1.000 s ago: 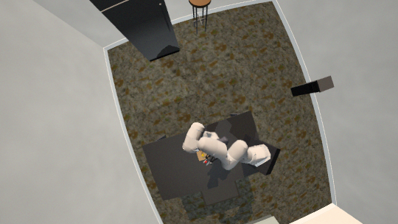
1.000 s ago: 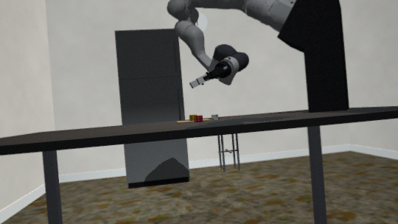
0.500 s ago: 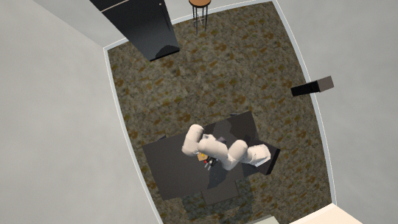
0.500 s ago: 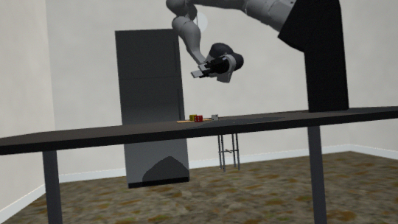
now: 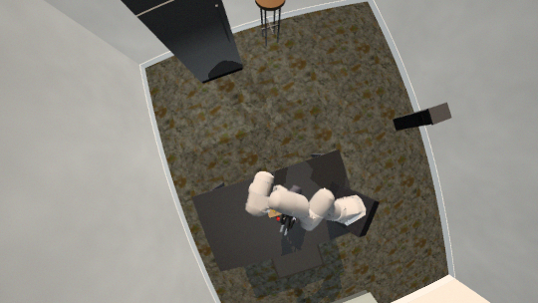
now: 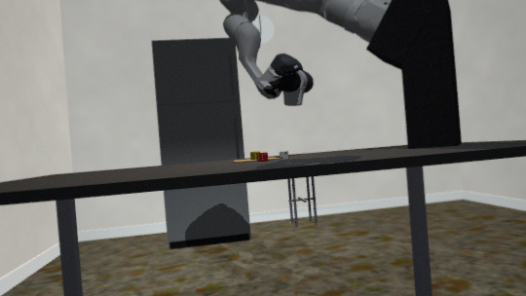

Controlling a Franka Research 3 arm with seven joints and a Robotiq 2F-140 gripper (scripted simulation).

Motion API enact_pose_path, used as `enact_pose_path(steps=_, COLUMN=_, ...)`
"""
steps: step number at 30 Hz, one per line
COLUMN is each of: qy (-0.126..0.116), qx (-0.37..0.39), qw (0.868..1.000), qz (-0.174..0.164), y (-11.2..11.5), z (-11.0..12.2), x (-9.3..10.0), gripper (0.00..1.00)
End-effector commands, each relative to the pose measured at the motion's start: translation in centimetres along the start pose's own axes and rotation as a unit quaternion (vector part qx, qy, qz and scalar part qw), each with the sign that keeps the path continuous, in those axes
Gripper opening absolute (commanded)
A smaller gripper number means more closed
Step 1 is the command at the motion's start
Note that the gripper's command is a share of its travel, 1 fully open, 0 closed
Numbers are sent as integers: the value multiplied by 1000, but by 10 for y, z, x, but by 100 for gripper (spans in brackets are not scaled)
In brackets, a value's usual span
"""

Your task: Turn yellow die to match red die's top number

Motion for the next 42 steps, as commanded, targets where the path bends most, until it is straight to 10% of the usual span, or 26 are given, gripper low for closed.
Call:
enact_pose_path(steps=1, qy=33, qx=-80, qw=996, qz=7, y=2, z=9, x=-1, gripper=25)
enact_pose_path(steps=22, qy=159, qx=-163, qw=971, qz=66, y=14, z=33, x=4, gripper=25)
enact_pose_path(steps=42, qy=253, qx=-219, qw=916, qz=221, y=10, z=38, x=27, gripper=25)
Point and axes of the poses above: the point where the finger pads meet when closed, its own x axis back along the fingers, its own z axis across the jaws, y = z × x, the point moved 9 cm from there along x, back along the fingers, and after that the axes turned 13 degrees about x, right-handed, at the moved point
